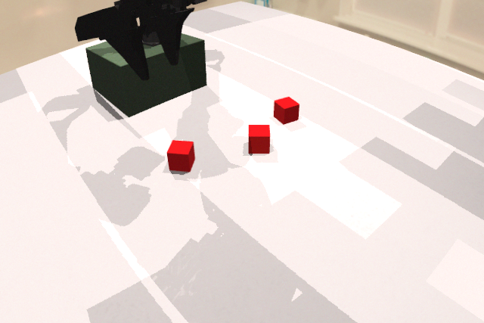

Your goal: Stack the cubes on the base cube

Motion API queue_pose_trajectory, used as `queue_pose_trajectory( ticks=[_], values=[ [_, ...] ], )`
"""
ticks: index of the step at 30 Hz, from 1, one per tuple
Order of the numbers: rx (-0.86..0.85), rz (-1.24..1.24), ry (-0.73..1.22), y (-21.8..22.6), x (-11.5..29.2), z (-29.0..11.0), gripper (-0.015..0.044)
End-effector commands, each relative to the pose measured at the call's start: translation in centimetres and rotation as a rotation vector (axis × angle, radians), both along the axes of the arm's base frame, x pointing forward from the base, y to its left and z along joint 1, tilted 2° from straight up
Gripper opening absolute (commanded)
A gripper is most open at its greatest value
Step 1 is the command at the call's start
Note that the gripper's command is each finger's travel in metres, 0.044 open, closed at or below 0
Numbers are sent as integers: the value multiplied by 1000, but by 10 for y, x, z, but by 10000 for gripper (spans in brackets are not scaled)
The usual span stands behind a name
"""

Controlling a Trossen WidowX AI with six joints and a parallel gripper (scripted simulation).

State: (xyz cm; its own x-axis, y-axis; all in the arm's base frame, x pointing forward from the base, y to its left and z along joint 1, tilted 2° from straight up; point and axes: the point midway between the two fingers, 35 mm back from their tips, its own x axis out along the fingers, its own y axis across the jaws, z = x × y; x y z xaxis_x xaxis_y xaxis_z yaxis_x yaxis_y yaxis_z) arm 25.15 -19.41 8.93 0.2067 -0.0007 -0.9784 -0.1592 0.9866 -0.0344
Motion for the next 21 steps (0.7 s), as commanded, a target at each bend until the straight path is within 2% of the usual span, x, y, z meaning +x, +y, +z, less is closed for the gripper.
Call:
queue_pose_trajectory(
  ticks=[1,5,12,17,21],
  values=[
    [-26,249,143,14,4,-24,265],
    [-32,376,214,21,5,-36,265],
    [-32,381,217,21,5,-38,265],
    [-32,381,217,21,5,-91,265],
    [-32,381,217,22,4,-99,265]
  ],
)
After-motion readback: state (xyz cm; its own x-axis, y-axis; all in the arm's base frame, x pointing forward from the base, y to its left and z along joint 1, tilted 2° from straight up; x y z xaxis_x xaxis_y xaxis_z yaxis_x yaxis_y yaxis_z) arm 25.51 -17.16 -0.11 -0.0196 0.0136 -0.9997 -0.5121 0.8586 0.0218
